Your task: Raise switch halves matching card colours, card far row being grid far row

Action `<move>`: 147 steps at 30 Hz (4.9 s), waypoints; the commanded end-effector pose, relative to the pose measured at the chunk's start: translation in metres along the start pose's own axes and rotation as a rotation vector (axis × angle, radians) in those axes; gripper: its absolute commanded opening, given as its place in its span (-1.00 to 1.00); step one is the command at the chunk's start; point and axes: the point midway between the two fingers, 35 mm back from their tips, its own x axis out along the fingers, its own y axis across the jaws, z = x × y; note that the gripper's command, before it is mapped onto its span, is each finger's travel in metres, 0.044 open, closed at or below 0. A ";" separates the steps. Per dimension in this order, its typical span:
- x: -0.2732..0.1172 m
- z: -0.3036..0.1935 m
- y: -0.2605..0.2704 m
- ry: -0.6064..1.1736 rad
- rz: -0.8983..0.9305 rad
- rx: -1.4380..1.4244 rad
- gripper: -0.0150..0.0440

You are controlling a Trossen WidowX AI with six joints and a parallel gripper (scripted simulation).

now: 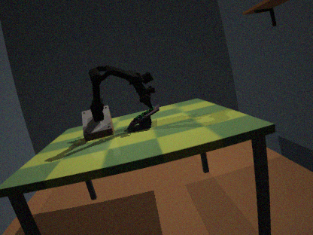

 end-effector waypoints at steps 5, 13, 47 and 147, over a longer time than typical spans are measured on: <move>0.003 -0.002 0.001 0.005 0.003 -0.007 -0.49; 0.004 -0.002 0.001 0.005 0.003 -0.007 -0.49; -0.060 -0.063 0.030 -0.018 0.006 -0.009 -0.49; 0.004 -0.063 0.029 -0.045 0.004 -0.008 -0.49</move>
